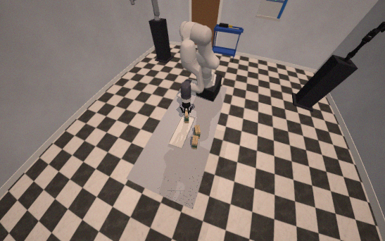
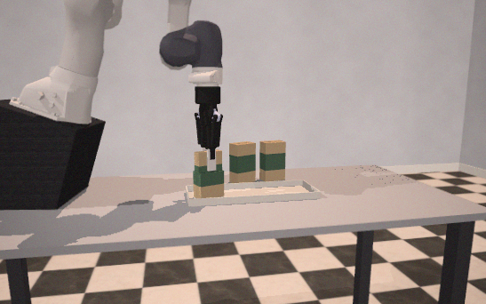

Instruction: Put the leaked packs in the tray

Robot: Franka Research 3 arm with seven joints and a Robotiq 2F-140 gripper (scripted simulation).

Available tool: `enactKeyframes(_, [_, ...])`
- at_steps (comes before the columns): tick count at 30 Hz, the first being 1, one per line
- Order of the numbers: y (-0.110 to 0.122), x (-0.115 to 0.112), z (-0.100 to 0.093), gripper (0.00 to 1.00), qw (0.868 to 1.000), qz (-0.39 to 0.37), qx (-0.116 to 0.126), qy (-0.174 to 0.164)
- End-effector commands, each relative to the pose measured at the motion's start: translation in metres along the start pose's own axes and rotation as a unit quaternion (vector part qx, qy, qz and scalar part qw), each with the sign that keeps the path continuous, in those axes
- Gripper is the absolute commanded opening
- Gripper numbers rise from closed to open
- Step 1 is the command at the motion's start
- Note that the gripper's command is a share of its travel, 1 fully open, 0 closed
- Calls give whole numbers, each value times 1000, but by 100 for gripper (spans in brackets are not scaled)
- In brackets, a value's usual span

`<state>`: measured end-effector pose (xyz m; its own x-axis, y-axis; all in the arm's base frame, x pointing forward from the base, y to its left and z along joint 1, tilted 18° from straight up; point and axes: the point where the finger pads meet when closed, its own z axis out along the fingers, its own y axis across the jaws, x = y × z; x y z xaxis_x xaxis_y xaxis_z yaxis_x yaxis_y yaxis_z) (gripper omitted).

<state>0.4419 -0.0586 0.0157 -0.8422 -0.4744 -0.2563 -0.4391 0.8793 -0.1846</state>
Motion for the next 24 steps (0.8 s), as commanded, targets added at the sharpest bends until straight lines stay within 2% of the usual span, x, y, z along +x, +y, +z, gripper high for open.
enactKeyframes(1, [-2,-3,-2,23,1000,-4,-9,-7])
enactKeyframes(8, [-2,-3,-2,23,1000,-4,-9,-7])
enactKeyframes(9, [-2,-3,-2,54,1000,-4,-9,-7])
enactKeyframes(24, [-2,-3,-2,54,1000,-4,-9,-7])
